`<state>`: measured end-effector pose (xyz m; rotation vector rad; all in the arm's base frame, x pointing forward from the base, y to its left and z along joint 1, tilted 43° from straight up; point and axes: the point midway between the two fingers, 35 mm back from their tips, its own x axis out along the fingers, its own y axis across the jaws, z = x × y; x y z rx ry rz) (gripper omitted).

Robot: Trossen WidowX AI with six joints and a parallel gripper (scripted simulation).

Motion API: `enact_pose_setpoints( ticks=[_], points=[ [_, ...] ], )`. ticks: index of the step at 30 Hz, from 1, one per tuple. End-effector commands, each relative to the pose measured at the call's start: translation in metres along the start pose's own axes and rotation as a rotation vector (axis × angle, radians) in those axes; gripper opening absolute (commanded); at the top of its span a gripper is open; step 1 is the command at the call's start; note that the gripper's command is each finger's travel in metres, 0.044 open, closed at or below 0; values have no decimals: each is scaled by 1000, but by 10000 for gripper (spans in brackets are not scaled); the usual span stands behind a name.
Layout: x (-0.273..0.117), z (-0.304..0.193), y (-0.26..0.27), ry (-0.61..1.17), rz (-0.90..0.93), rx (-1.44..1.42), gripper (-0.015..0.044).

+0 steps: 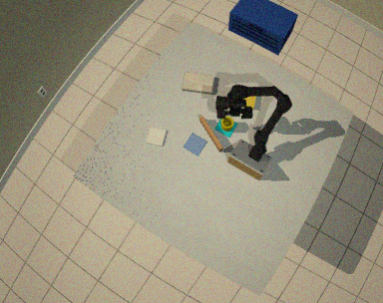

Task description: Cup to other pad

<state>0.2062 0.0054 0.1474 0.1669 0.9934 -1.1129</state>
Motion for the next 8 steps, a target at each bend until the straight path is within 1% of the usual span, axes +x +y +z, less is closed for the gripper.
enact_pose_setpoints(
  ticks=[1, 4, 8],
  points=[
    [-16, 0, 0, 1, 9, -7, 440],
    [-20, 0, 0, 1, 10, -11, 440],
    [-16, 1, 0, -2, 7, -13, 440]
  ],
)
